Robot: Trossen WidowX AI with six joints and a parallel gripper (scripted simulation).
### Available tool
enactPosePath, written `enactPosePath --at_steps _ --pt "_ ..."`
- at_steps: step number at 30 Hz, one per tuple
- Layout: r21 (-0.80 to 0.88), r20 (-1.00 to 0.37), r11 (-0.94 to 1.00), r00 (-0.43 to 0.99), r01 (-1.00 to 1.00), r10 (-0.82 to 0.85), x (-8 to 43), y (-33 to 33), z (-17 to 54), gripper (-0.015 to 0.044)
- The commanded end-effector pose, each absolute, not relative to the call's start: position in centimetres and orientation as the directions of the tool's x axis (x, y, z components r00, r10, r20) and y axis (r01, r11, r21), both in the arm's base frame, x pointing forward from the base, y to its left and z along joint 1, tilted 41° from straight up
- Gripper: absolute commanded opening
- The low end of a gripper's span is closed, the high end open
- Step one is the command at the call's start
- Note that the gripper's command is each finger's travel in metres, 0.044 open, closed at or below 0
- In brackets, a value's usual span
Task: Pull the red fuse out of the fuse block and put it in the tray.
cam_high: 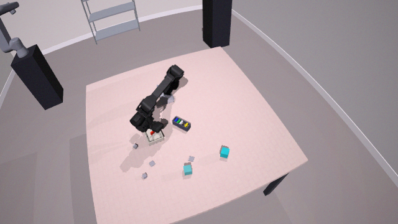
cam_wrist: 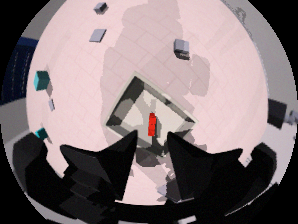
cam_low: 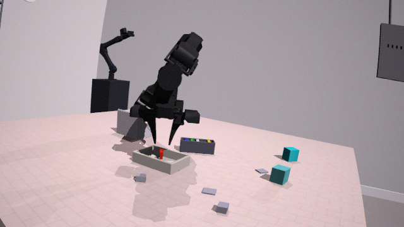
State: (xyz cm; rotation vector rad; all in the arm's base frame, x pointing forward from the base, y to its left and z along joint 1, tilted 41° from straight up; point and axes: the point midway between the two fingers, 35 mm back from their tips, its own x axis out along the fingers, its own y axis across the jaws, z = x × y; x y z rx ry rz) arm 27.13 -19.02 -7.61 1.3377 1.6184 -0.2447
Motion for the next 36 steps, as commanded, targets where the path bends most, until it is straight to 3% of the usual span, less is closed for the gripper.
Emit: enactPosePath --at_steps 1,4,9,36 --pt "0.407 -0.767 0.373 0.09 0.833 0.635 27.1 -19.0 -7.6 0.0263" --pt "0.407 -0.767 0.373 0.09 0.834 0.636 27.1 -19.2 -7.4 0.033" --pt "0.407 -0.763 0.367 0.09 0.836 0.64 26.7 -21.3 -4.8 0.033" --pt "0.41 -0.763 0.361 0.098 0.838 0.64 26.8 -21.4 -4.7 0.033"
